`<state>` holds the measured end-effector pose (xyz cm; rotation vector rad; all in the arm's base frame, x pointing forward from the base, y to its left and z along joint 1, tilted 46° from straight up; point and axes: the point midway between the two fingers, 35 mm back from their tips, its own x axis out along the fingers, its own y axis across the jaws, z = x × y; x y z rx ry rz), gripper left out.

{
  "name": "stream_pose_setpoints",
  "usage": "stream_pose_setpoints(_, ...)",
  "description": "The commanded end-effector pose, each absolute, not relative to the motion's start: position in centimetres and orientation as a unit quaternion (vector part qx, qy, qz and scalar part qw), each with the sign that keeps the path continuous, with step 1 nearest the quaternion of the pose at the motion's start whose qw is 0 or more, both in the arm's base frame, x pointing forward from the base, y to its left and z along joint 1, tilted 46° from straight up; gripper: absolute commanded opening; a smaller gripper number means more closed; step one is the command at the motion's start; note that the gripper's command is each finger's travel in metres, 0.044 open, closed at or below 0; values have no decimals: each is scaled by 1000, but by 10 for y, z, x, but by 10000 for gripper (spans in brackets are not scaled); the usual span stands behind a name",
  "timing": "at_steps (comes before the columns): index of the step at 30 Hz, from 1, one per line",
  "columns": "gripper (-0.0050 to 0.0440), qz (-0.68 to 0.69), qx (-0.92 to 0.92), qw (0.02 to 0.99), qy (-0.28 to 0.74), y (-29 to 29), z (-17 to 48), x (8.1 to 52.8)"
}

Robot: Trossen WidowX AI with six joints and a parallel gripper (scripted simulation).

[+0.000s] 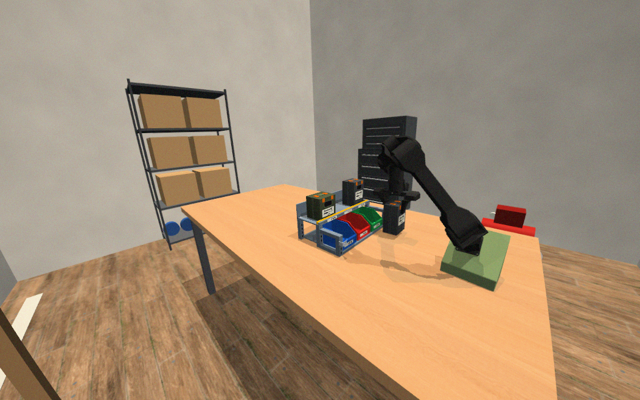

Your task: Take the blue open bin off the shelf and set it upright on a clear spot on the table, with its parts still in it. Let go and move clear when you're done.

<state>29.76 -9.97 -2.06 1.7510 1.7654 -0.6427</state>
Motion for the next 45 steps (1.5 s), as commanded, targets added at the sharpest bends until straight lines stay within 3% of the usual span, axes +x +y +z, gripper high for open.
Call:
stream_pose_setpoints(1,0,-241,662,298,644,-110,-10,301)
stream_pose_setpoints(45,0,-242,664,299,641,-112,-9,301)
